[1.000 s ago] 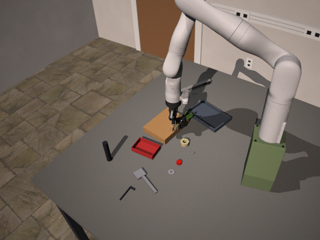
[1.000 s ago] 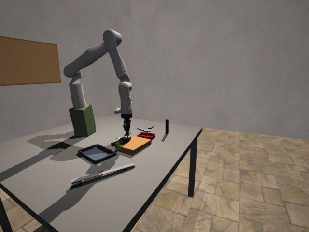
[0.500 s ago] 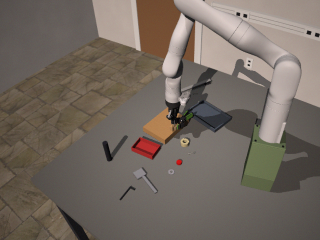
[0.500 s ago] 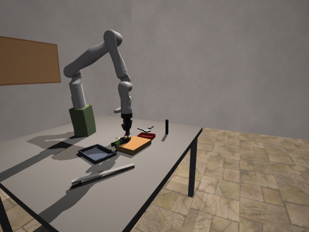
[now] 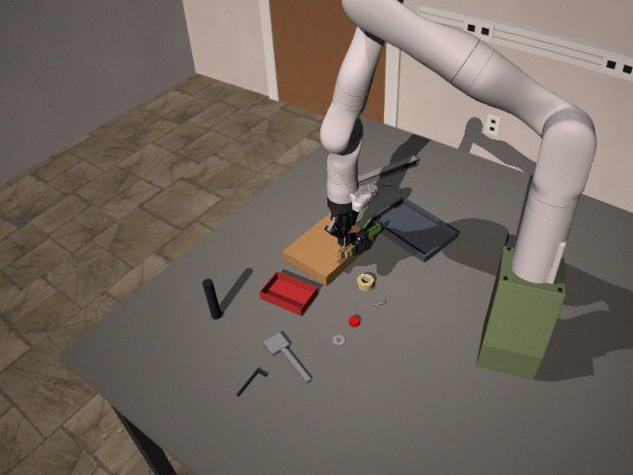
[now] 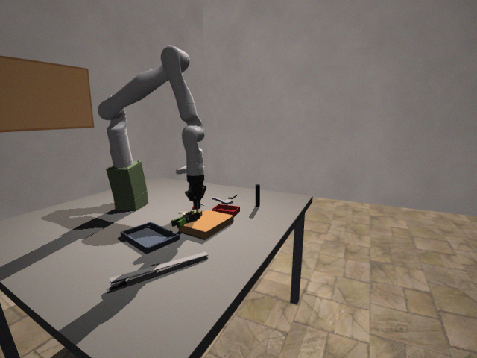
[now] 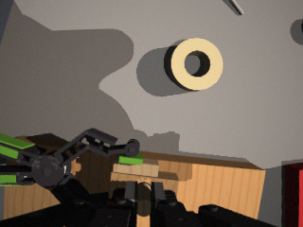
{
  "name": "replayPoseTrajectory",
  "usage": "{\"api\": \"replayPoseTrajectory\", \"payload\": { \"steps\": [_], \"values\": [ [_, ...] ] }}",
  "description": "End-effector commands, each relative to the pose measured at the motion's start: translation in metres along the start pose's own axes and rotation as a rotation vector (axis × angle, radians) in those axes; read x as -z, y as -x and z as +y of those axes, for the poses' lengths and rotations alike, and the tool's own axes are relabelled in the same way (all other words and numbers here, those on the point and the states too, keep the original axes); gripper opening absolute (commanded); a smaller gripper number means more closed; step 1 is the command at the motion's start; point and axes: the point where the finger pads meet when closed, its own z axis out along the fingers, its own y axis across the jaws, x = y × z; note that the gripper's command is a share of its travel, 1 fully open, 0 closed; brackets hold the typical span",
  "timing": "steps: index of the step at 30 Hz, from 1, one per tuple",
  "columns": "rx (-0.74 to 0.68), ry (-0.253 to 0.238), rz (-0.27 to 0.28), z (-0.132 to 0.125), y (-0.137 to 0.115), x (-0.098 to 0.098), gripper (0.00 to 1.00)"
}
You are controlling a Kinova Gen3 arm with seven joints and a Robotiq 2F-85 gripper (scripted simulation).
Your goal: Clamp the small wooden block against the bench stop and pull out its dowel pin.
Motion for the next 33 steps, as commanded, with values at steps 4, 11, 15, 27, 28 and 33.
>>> {"api": "replayPoseTrajectory", "payload": {
  "steps": [4, 11, 15, 27, 28, 33],
  "values": [
    [-0.103, 0.000, -0.004, 0.0005, 0.0017, 0.0015, 0.10],
    [-0.213, 0.001, -0.004, 0.0005, 0.0017, 0.0016, 0.10],
    [-0.245, 0.001, -0.004, 0.0005, 0.0017, 0.0016, 0.10],
    [-0.432, 0.001, -0.004, 0.0005, 0.0017, 0.0018, 0.10],
    [-0.448, 0.001, -0.004, 0.0005, 0.0017, 0.0018, 0.10],
    [-0.494, 0.001, -0.004, 0.0005, 0.0017, 0.0018, 0.10]
  ]
}}
